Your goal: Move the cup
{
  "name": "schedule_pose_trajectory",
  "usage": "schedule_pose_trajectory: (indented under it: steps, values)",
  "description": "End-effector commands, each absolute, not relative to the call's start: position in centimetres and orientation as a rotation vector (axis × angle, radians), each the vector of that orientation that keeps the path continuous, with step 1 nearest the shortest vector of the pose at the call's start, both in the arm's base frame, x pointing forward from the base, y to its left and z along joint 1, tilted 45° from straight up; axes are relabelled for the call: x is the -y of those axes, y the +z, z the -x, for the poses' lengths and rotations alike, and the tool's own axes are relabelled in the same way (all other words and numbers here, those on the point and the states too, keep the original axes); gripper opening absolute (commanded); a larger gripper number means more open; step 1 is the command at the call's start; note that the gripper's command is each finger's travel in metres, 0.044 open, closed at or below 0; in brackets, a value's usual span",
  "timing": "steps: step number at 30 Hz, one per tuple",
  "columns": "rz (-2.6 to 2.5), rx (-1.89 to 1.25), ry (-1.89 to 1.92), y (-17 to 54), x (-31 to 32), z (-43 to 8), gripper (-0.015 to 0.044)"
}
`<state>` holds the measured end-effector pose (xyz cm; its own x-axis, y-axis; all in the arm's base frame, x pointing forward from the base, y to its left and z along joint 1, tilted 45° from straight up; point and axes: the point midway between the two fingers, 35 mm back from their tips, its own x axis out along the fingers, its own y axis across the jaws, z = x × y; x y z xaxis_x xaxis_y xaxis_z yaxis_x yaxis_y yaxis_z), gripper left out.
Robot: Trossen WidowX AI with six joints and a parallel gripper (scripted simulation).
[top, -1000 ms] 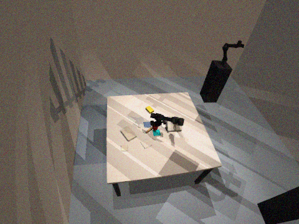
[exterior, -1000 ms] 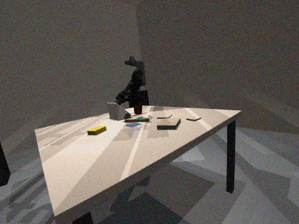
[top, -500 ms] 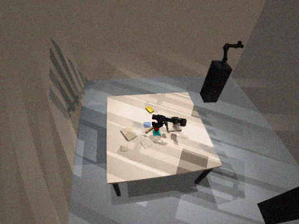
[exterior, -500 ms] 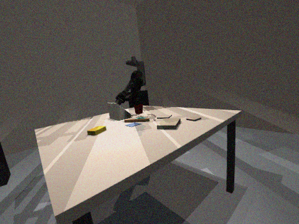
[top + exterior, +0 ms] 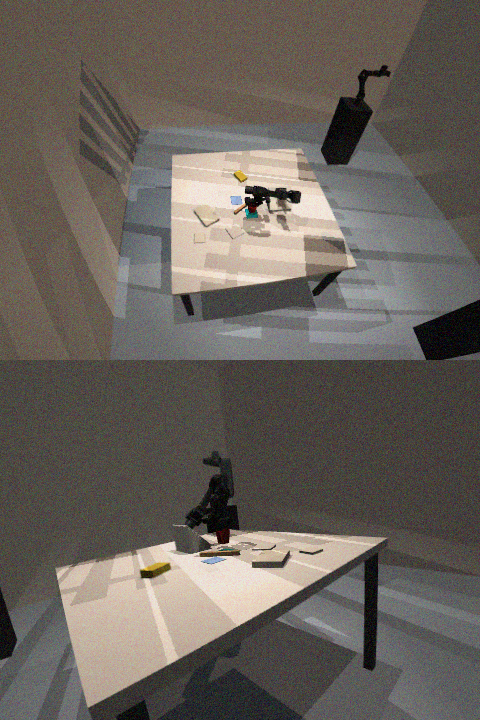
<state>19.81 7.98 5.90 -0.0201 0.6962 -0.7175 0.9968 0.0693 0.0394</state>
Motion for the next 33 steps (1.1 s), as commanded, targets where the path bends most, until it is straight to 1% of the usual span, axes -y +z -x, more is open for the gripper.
schedule_pose_trajectory:
  steps: [1, 33]
  values:
    - [-1.691, -1.782, -0.681, 5.4, -8.4, -19.5, 0.0000]
    - [-1.692, -1.784, -0.679, 3.1, -10.9, -19.2, 0.0000]
